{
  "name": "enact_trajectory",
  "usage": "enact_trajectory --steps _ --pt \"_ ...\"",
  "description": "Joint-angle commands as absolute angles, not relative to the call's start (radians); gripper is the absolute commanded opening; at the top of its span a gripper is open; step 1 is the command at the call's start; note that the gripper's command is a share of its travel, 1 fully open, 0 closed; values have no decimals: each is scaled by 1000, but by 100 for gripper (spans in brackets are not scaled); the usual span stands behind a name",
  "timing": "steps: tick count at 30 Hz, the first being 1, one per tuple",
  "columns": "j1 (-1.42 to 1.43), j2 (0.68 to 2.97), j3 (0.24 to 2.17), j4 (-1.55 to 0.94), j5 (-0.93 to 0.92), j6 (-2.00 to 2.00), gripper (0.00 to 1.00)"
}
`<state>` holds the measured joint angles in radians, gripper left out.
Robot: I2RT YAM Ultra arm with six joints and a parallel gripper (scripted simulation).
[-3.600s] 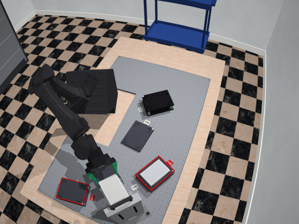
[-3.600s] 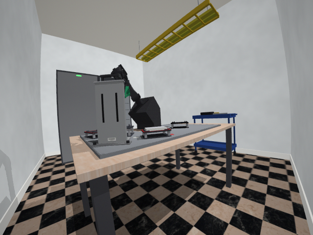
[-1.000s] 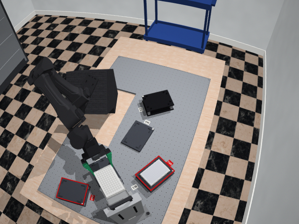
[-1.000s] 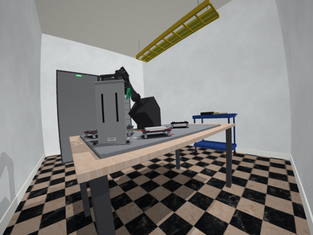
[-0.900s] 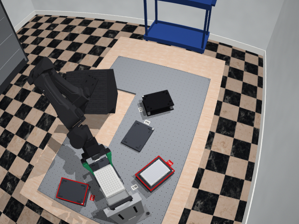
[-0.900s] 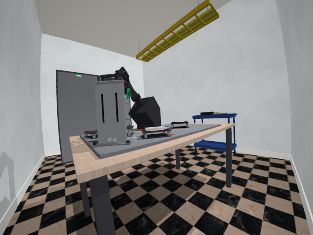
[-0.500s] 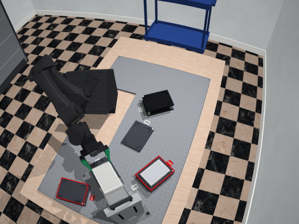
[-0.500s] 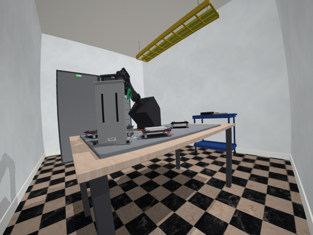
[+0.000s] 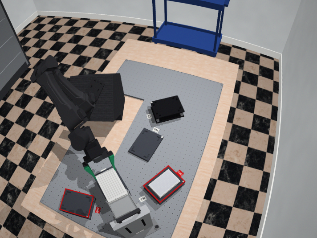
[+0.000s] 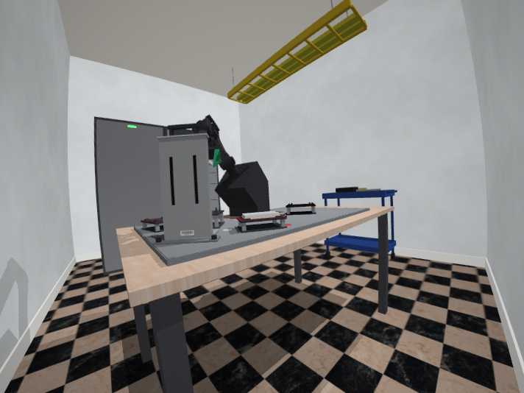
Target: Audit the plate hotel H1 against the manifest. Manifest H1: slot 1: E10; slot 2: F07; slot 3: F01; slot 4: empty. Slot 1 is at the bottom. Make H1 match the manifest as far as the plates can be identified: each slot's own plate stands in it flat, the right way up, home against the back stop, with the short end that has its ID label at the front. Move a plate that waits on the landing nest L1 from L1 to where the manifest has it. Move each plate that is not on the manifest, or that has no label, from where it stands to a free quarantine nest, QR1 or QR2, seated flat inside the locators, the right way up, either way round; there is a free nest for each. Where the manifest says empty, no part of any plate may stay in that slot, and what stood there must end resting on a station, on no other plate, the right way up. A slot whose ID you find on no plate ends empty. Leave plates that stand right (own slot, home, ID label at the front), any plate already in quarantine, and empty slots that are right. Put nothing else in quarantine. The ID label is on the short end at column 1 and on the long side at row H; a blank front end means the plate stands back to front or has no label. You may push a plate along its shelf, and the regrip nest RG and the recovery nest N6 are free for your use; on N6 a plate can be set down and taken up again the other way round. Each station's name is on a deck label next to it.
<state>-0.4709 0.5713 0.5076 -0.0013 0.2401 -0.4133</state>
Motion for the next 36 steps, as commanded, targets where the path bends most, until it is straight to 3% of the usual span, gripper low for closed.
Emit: enact_trajectory --steps 1,36 --pt "-479 523 487 -19 221 -417 87" --pt "-538 299 382 -137 163 -423 87"
